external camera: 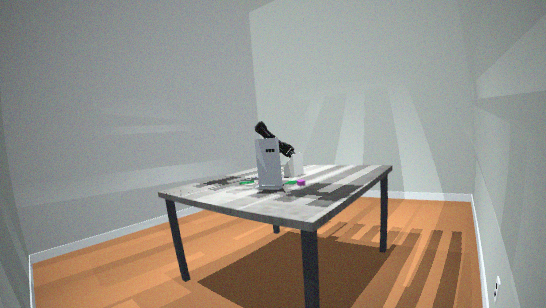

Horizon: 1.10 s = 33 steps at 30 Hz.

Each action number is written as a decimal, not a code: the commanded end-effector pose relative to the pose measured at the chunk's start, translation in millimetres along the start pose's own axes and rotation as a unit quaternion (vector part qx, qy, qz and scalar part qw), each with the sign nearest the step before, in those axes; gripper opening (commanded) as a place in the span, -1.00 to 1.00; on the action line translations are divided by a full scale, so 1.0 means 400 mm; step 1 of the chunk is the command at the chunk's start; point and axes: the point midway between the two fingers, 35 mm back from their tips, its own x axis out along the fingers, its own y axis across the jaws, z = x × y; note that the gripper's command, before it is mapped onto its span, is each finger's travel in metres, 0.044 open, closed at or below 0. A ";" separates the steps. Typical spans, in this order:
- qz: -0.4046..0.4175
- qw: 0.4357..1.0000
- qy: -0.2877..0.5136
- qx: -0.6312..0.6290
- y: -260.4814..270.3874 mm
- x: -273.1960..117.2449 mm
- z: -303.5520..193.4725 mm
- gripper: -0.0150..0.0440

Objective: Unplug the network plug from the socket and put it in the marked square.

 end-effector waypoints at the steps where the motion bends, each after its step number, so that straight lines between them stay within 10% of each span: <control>1: 0.001 1.000 0.001 -0.002 0.000 0.005 0.000 -0.19; 33: 0.001 1.000 0.002 -0.002 0.000 -0.015 -0.005 -0.49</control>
